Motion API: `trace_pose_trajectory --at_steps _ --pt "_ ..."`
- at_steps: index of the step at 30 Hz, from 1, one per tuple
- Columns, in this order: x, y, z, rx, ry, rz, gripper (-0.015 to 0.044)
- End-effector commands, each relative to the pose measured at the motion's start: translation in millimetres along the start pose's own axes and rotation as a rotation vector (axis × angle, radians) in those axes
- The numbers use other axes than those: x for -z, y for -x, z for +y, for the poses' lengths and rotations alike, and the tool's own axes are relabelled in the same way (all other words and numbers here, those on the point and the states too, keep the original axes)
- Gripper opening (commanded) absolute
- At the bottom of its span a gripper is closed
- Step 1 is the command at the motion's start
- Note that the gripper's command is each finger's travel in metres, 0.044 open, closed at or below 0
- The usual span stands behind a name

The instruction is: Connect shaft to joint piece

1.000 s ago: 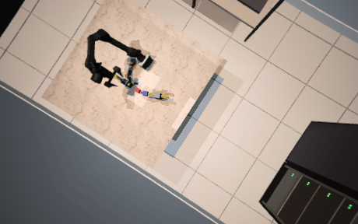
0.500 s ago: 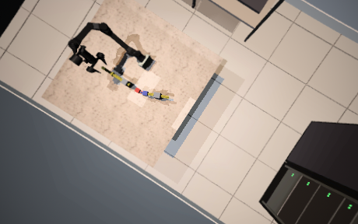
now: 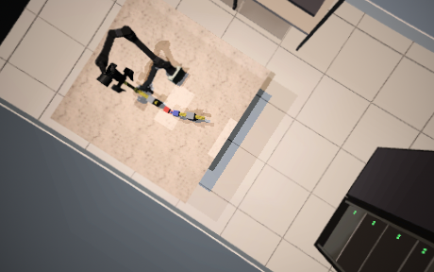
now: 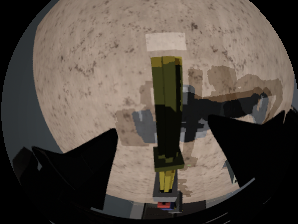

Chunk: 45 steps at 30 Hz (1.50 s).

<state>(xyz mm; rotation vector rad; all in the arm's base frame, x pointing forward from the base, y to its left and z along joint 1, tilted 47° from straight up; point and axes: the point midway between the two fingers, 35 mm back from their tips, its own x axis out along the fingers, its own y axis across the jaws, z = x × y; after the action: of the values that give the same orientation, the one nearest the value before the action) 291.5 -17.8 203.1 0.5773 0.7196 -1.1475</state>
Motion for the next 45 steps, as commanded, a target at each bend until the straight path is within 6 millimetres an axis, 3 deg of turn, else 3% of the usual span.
trace_pose_trajectory --at_steps 1,10,29,42,45 --pt "-0.2 -13.0 -5.6 -0.009 -0.053 -0.114 0.044" --pt "-0.2 -14.6 -5.8 -0.009 -0.055 -0.119 0.044" --pt "-2.8 -42.2 -5.6 -0.007 -0.057 -0.12 0.044" --pt "-2.8 -42.2 -5.6 -0.007 -0.057 -0.12 0.0102" --pt "-2.8 -42.2 -5.6 -0.007 -0.057 -0.12 0.0102"
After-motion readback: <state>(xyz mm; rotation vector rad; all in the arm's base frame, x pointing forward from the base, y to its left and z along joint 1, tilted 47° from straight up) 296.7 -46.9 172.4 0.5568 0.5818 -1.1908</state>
